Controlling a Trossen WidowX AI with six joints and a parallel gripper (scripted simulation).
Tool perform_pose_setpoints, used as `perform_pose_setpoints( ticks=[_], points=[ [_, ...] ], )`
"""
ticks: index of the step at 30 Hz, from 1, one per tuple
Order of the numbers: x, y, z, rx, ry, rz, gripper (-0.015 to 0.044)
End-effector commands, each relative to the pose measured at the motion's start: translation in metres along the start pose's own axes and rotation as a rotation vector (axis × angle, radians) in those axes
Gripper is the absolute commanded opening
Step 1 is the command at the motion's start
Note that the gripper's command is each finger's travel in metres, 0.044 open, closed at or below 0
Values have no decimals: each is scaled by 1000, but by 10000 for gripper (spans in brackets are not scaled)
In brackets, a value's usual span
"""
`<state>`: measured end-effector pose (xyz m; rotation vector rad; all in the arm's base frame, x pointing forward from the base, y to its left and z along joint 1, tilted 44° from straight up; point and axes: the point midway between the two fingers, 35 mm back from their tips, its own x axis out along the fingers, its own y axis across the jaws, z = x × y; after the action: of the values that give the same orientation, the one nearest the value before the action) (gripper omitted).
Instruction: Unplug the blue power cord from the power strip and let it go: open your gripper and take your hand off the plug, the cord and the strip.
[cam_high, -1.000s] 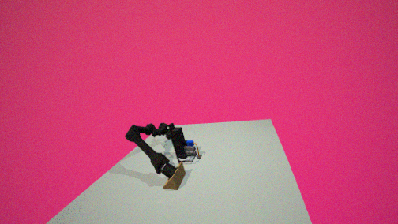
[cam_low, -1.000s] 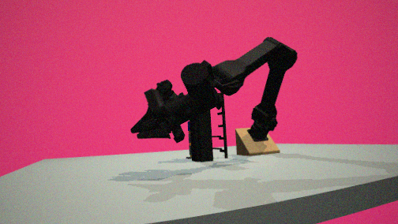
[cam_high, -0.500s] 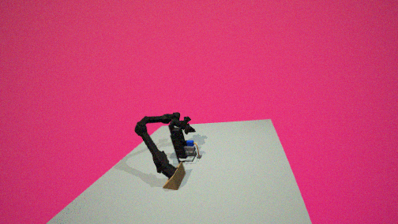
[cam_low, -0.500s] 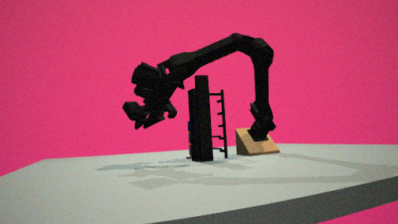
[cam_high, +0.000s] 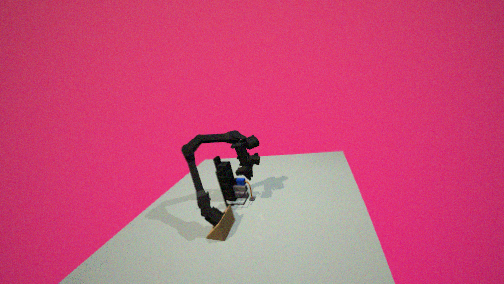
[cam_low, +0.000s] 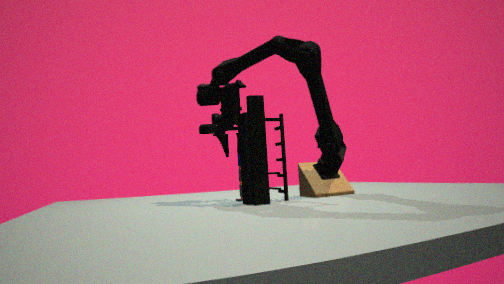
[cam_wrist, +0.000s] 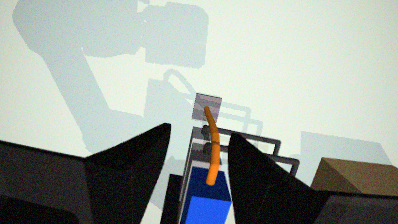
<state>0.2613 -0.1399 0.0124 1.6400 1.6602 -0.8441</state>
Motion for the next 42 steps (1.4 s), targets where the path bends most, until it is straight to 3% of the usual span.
perform_pose_setpoints(
  ticks=[1, 42],
  points=[
    [-5, -16, -4, 58, 131, 38, 160],
    [-8, -14, -44, 59, 133, 37, 160]
  ],
)
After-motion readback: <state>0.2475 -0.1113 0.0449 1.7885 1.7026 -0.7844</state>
